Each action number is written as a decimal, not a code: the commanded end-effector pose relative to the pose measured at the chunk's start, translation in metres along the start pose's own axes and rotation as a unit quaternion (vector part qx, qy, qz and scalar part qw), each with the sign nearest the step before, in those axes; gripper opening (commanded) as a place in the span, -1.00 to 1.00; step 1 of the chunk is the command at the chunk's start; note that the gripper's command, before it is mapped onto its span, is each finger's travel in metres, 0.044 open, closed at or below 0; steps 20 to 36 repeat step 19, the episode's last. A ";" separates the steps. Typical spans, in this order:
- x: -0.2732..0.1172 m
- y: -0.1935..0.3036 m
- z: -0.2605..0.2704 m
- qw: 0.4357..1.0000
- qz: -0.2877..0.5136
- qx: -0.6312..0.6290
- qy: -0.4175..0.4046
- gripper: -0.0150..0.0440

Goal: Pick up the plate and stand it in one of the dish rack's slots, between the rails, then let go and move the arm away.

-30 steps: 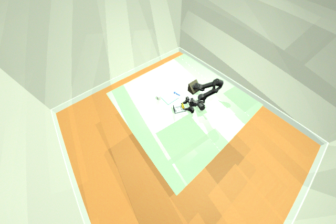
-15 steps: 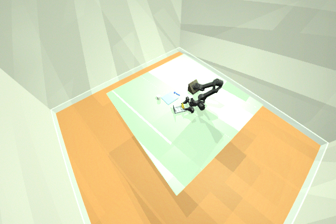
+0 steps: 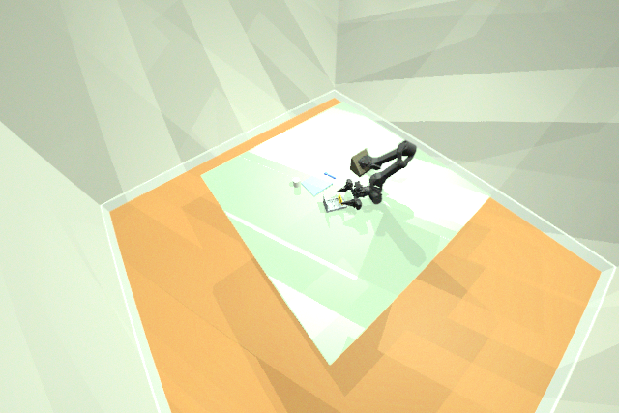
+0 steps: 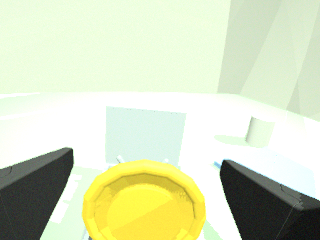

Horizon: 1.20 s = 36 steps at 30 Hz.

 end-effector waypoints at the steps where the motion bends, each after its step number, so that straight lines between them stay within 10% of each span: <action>1: 0.002 -0.033 -0.001 1.000 -0.001 0.006 -0.002 0.86; 36: 0.014 -0.098 -0.018 0.996 0.025 -0.078 0.025 0.86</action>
Point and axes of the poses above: the point midway between the two fingers, 35 mm back from their tips, its own x axis out along the fingers, its own z axis across the jaws, y = z × x, the point moved 10 cm from there along -x, back along the fingers, and after that the axes turned 10 degrees about -x, right-handed, at the moved point
